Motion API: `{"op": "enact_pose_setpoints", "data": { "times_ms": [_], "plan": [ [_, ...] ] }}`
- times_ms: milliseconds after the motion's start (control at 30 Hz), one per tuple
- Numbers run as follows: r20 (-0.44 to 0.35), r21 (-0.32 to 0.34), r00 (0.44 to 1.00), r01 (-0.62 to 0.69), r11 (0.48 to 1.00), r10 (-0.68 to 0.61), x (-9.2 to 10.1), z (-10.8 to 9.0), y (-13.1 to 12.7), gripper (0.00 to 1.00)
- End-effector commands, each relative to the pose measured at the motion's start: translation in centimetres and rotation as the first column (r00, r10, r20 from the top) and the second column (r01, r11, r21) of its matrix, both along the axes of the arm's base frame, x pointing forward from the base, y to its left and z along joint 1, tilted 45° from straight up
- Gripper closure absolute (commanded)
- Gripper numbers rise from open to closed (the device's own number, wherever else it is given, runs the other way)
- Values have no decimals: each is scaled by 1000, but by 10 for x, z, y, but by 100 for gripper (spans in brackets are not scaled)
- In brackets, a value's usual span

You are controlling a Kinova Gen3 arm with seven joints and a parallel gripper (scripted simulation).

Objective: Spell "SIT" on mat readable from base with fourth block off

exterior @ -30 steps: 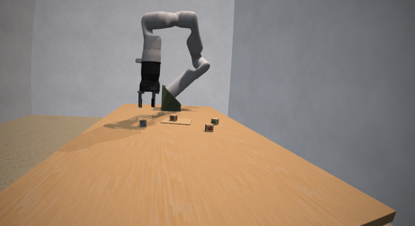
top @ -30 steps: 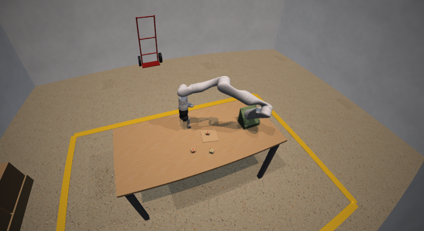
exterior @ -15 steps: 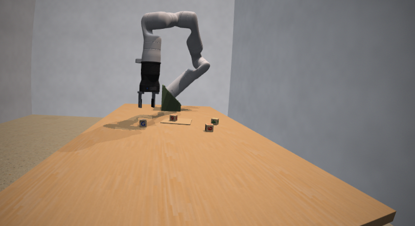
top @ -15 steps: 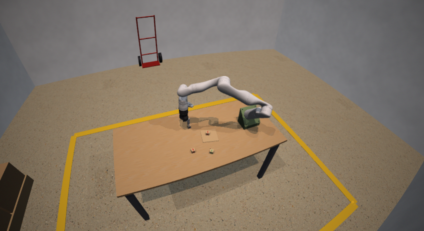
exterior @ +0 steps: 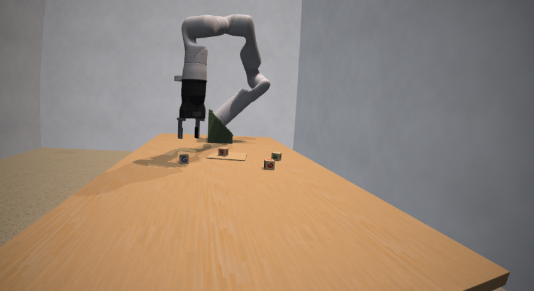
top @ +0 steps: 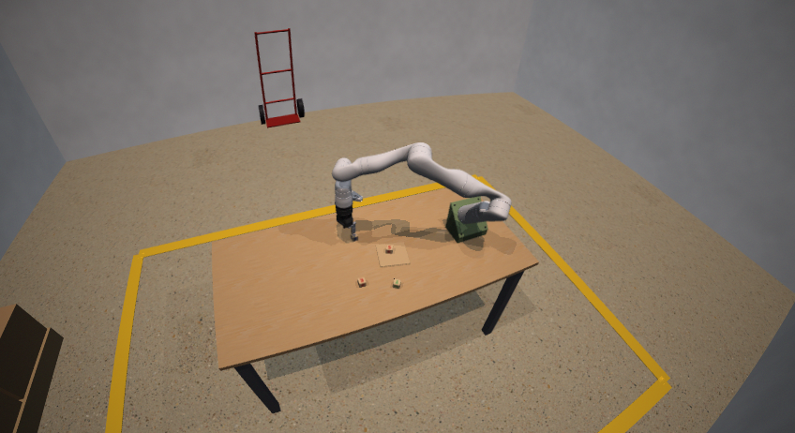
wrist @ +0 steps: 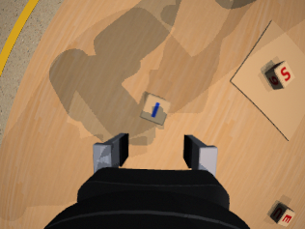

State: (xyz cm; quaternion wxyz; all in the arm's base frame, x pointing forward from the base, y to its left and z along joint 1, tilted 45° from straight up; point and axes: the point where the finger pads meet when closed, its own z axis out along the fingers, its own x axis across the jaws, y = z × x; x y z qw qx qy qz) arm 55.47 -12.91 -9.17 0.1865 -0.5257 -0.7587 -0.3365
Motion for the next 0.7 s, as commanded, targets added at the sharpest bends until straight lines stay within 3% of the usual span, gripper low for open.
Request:
{"op": "enact_pose_setpoints", "data": {
  "times_ms": [0, 400, 667],
  "plan": [
    [3, -7, 1000, -10, 1000, 10, -2, -1, -2, 0],
    [3, -7, 1000, -10, 1000, 10, -2, -1, -2, 0],
    [-32, 3, 998, 45, 999, -45, -4, 10, 0, 0]
  ]
}}
